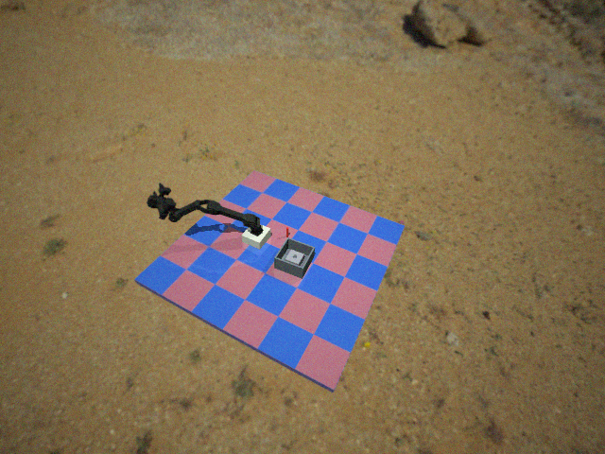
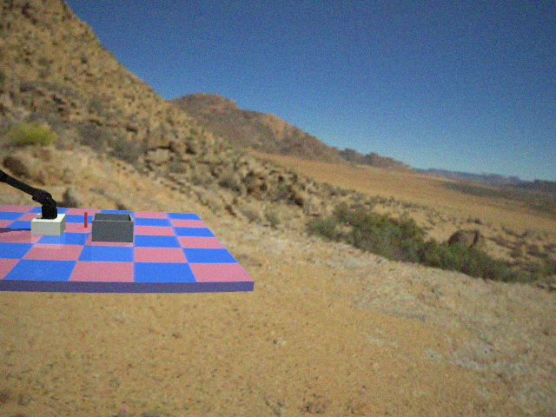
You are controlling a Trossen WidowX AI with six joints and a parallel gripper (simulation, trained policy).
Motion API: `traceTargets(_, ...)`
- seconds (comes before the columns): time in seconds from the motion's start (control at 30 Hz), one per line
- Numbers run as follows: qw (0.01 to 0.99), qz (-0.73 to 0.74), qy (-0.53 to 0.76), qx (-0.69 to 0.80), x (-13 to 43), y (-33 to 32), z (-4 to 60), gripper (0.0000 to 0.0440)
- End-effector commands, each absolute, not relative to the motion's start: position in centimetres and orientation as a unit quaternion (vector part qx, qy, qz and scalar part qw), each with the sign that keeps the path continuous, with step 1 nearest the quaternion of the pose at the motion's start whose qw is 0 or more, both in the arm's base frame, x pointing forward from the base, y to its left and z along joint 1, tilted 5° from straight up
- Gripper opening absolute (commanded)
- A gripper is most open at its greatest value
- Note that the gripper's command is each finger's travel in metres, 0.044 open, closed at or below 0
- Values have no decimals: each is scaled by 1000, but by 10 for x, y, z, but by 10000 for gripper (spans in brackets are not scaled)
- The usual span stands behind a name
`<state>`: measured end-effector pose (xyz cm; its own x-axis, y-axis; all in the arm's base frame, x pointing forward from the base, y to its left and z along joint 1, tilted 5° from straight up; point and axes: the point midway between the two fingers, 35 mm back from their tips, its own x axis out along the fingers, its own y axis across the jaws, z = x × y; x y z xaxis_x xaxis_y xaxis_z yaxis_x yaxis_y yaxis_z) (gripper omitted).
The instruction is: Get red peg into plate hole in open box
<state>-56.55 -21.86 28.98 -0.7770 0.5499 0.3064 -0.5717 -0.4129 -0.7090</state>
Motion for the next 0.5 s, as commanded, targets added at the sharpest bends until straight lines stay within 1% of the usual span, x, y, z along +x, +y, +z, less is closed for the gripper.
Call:
traceTargets(0.0,325,841,-433,14,-564,-226,288,415)
traceTargets(0.1,284,843,-457,17,-554,-259,276,440)
traceTargets(0.27,201,854,-478,27,-524,-328,258,440)
traceTargets(0.47,99,867,-486,42,-470,-407,238,440)
